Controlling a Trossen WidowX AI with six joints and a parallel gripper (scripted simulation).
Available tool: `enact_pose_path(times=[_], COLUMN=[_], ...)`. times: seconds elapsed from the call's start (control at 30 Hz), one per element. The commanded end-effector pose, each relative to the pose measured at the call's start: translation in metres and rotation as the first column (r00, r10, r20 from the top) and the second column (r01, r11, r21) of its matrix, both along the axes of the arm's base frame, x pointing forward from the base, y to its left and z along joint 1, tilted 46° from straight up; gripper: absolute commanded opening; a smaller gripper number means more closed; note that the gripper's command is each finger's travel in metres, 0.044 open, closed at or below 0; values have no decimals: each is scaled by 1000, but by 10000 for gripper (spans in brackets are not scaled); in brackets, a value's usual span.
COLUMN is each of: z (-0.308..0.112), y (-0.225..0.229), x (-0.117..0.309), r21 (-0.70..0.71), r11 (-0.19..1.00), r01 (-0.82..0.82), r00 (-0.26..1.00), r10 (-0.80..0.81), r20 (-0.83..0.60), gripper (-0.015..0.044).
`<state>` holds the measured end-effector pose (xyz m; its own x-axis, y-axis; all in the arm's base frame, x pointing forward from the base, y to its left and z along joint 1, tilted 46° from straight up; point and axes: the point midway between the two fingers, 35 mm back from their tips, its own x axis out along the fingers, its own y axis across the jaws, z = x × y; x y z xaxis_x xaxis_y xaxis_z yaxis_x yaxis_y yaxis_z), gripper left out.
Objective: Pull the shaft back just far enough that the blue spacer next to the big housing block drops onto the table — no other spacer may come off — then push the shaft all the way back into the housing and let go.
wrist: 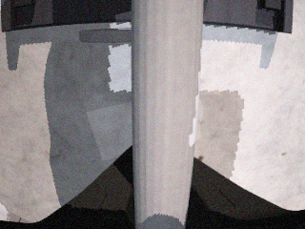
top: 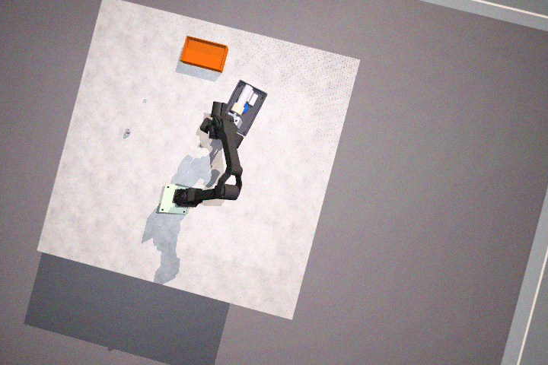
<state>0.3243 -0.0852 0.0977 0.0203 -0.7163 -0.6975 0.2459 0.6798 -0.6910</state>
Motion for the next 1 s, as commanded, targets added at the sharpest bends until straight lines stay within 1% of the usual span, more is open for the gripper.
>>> enact_pose_path(times=[0.0,0.97], z=[2,4], y=[0,-1], x=[3,12], r21=[3,2], r11=[1000,1000], r01=[-5,-5], r00=[1000,1000], r10=[5,5], r20=[3,4], gripper=[0,0])
